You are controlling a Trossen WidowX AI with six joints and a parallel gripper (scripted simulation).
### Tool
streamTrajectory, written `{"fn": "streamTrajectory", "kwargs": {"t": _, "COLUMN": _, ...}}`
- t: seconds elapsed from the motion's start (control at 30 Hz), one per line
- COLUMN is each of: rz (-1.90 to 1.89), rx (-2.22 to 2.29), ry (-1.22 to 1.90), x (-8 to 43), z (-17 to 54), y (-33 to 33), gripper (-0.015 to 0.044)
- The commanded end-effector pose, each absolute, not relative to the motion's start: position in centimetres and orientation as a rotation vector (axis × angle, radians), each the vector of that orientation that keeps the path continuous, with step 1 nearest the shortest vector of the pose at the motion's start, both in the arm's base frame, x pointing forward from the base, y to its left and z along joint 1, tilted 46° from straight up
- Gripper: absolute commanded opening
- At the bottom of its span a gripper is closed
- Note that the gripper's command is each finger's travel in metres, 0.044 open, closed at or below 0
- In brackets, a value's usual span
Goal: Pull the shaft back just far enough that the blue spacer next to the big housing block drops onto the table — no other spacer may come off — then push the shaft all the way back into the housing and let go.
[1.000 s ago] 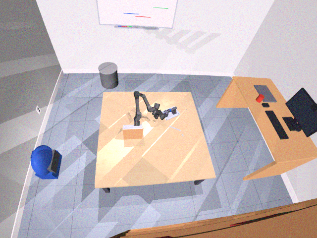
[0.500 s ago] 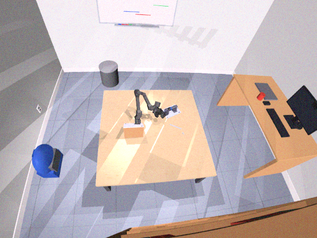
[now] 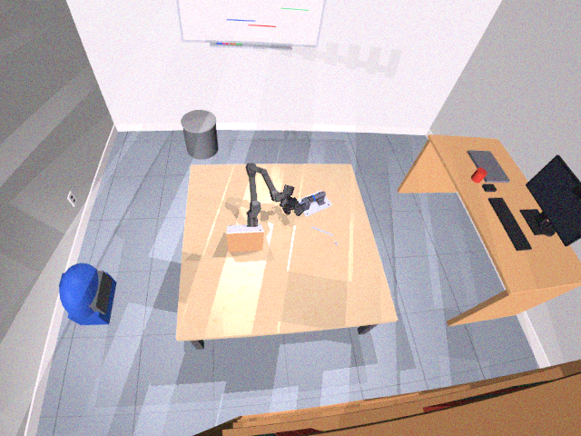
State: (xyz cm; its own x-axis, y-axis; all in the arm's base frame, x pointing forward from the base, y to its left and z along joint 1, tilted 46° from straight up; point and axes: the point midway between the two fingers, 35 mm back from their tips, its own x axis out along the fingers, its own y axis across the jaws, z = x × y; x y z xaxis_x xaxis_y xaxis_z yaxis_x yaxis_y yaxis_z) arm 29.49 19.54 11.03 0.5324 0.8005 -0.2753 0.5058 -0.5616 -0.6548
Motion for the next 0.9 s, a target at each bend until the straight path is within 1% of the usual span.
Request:
{"fn": "streamTrajectory", "kwargs": {"t": 0.0, "rz": 0.772, "rx": -2.268, "ry": -1.06, "x": 29.4, "z": 11.06, "y": 19.5, "gripper": 0.0}}
{"fn": "streamTrajectory", "kwargs": {"t": 0.87, "rz": 0.772, "rx": -2.268, "ry": -1.06, "x": 29.11, "z": 10.95, "y": 19.36, "gripper": 0.0}}
